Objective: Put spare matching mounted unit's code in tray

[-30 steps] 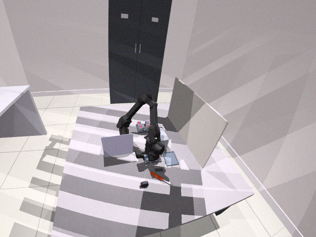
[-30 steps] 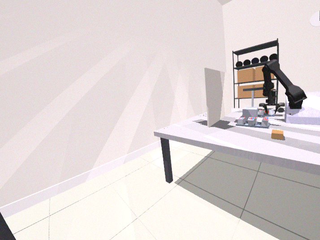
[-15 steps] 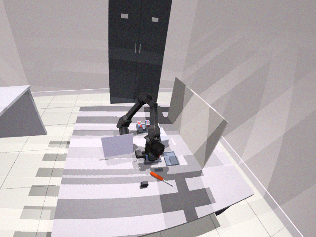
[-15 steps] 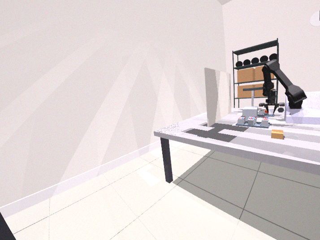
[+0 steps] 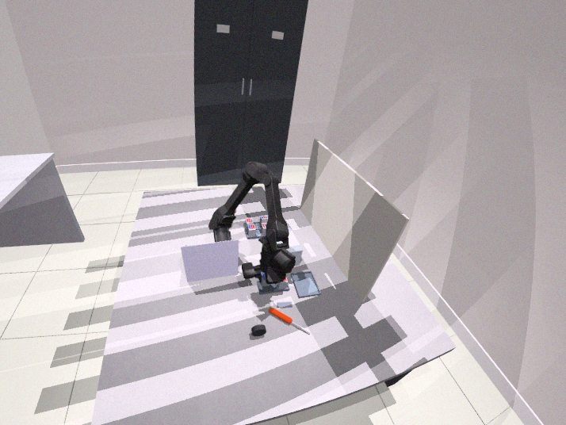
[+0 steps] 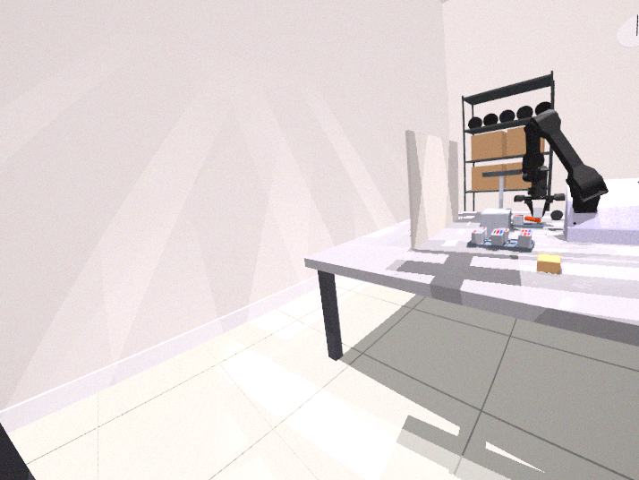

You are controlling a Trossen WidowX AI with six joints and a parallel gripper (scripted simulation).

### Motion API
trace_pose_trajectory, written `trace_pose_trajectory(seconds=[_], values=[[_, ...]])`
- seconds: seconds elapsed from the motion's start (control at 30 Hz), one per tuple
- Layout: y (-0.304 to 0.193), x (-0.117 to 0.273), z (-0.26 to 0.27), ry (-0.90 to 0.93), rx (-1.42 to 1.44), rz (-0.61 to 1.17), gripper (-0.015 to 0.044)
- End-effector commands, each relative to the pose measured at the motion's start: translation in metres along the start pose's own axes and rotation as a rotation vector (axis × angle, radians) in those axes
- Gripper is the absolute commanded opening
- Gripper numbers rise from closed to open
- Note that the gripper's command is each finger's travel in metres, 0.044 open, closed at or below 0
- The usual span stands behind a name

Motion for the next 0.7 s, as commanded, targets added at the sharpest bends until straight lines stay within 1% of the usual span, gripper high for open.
trace_pose_trajectory(seconds=[0.0,0.1,0.4,0.67], values=[[0.002,0.037,0.001,0.005,0.006,-0.017,0.0000],[0.000,0.049,-0.001,0.006,0.005,-0.017,0.0000],[0.000,0.047,-0.001,0.007,0.001,-0.012,0.0000],[0.003,0.090,0.001,0.005,0.003,-0.016,0.0000]])
Point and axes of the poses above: the point midway between the two fingers, 35 mm back from their tips, its own x axis back along the fingers, its own z axis across the jaws, y = z × x, the point moved 6 cm from there along x, back along the fingers, and after that the axes turned 11 degrees about x, right-handed, at the moved point
